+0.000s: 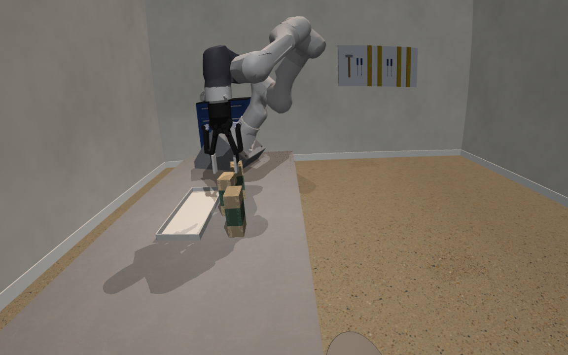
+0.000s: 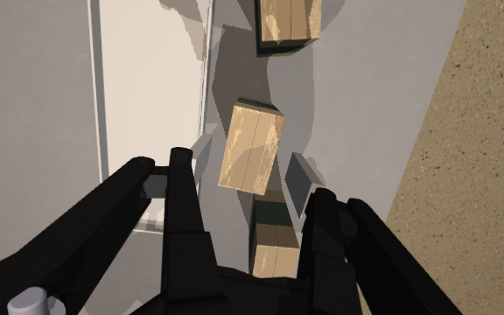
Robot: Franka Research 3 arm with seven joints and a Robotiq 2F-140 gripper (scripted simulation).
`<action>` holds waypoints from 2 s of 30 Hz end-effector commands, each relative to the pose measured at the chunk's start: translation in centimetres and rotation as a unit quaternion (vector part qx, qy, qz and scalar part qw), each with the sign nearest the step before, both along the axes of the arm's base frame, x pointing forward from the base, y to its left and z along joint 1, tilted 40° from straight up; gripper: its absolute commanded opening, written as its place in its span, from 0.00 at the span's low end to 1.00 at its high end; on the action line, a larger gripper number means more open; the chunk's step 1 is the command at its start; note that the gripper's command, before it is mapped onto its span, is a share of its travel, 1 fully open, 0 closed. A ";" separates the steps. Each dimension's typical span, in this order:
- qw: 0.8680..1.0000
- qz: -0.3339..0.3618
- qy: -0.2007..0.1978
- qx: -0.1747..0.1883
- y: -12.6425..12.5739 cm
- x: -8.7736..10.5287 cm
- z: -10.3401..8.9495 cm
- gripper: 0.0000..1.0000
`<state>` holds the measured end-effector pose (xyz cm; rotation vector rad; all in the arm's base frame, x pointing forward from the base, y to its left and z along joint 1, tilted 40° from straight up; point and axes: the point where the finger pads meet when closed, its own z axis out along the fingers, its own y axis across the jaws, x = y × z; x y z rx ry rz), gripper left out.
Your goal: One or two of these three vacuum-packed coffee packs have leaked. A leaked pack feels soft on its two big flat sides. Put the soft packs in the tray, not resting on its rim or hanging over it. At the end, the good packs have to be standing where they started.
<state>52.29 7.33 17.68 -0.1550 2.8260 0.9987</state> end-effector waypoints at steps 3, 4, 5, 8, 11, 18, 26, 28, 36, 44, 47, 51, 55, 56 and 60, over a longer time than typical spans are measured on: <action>1.000 -0.003 0.002 0.001 0.5 0.0 -0.4 0.53; 1.000 -0.003 0.002 0.001 0.6 0.0 -0.5 0.53; 1.000 -0.003 0.002 0.001 0.6 0.0 -0.5 0.53; 1.000 -0.003 0.002 0.001 0.8 0.1 -0.8 0.53; 1.000 -0.003 0.002 0.001 1.1 0.1 -1.2 0.53; 1.000 -0.003 0.002 0.001 2.2 0.3 -2.6 0.53; 1.000 -0.003 0.002 0.001 3.1 0.4 -3.7 0.53; 1.000 -0.003 0.002 0.001 3.4 0.5 -4.0 0.53; 1.000 -0.003 0.002 0.001 4.1 0.6 -4.8 0.53; 1.000 -0.003 0.002 0.001 4.3 0.6 -5.0 0.53; 1.000 -0.003 0.002 0.001 4.3 0.6 -5.0 0.53; 1.000 -0.003 0.002 0.001 4.3 0.6 -5.0 0.53; 1.000 -0.003 0.002 0.001 4.3 0.6 -5.0 0.53; 1.000 -0.003 0.002 0.001 4.3 0.6 -5.0 0.53; 1.000 -0.003 0.002 0.001 4.3 0.6 -5.0 0.53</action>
